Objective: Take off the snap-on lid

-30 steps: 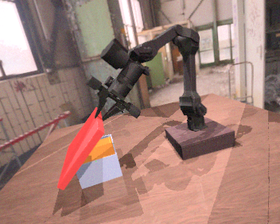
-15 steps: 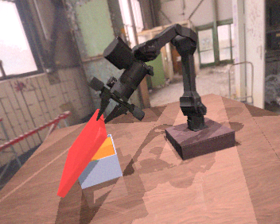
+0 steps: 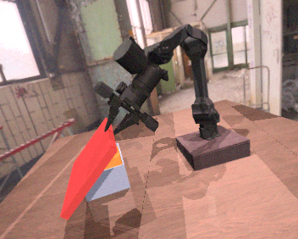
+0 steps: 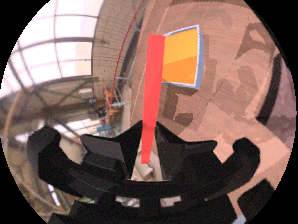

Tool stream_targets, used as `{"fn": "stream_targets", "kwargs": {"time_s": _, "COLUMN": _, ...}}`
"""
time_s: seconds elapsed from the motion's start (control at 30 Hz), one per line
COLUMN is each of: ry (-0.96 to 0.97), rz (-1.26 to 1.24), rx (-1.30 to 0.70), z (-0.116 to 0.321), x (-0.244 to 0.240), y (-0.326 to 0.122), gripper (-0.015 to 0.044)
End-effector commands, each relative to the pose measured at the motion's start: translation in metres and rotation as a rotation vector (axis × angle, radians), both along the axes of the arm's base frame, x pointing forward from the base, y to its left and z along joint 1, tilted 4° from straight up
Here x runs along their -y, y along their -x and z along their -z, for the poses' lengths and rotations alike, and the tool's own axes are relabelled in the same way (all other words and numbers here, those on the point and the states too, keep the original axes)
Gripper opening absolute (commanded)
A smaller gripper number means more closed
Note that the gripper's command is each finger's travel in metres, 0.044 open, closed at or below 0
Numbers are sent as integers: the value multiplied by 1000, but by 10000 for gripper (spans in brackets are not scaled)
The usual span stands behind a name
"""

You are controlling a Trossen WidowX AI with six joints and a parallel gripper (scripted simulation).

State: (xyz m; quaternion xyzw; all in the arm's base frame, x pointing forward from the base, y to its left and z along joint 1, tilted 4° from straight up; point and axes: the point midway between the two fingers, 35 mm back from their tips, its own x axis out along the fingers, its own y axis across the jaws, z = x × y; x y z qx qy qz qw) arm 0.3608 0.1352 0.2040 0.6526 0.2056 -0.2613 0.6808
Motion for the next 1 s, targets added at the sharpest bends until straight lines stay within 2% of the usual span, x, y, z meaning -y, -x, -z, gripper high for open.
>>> {"fn": "stream_targets", "kwargs": {"time_s": 0.0, "ry": -7, "rz": 6, "rx": 16, "z": -5, "x": -7, "y": -1, "gripper": 0}}
{"fn": "stream_targets", "kwargs": {"time_s": 0.97, "ry": -12, "rz": 6, "rx": 15, "z": -2, "x": -65, "y": 4, "gripper": 0}}
